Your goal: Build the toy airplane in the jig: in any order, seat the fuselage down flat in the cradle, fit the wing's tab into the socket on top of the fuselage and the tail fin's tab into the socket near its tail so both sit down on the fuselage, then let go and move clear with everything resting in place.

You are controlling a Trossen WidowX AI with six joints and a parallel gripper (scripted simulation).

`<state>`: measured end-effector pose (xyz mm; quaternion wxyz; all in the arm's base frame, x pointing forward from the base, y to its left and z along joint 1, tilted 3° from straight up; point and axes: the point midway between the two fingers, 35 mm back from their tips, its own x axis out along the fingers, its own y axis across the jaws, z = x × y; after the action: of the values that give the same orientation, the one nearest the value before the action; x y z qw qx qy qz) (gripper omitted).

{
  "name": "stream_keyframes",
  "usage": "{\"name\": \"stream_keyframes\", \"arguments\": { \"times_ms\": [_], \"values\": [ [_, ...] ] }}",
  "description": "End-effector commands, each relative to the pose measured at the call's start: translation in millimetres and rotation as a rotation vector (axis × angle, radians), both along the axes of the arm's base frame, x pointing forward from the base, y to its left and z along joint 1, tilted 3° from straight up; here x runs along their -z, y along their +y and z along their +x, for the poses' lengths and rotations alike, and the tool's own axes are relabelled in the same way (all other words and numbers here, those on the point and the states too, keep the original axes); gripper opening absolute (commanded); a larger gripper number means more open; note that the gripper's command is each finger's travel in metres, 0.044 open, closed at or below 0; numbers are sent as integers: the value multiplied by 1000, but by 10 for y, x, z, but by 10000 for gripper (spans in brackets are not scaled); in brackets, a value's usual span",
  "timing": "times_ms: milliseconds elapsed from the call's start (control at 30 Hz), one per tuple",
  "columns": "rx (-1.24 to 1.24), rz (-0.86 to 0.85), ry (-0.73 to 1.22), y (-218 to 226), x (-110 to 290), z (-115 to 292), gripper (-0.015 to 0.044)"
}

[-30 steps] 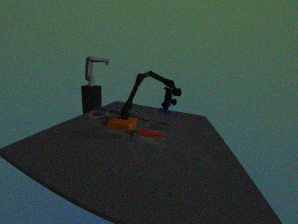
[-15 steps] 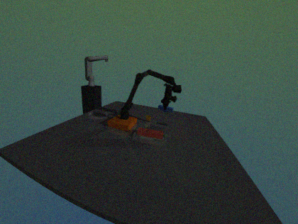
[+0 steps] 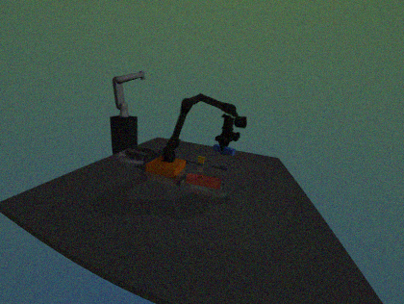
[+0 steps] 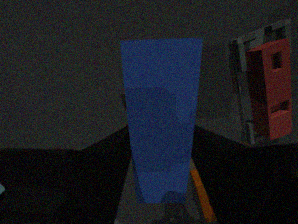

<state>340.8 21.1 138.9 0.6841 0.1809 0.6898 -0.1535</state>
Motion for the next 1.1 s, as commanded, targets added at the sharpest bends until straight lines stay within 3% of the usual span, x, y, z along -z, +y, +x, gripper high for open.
{"name": "stream_keyframes", "arguments": {
  "times_ms": [0, 1067],
  "values": [
    [56, -6, -9, -131, -13, -31, 0],
    [538, 14, 9, -1028, 176, -438, 0]
  ]
}}
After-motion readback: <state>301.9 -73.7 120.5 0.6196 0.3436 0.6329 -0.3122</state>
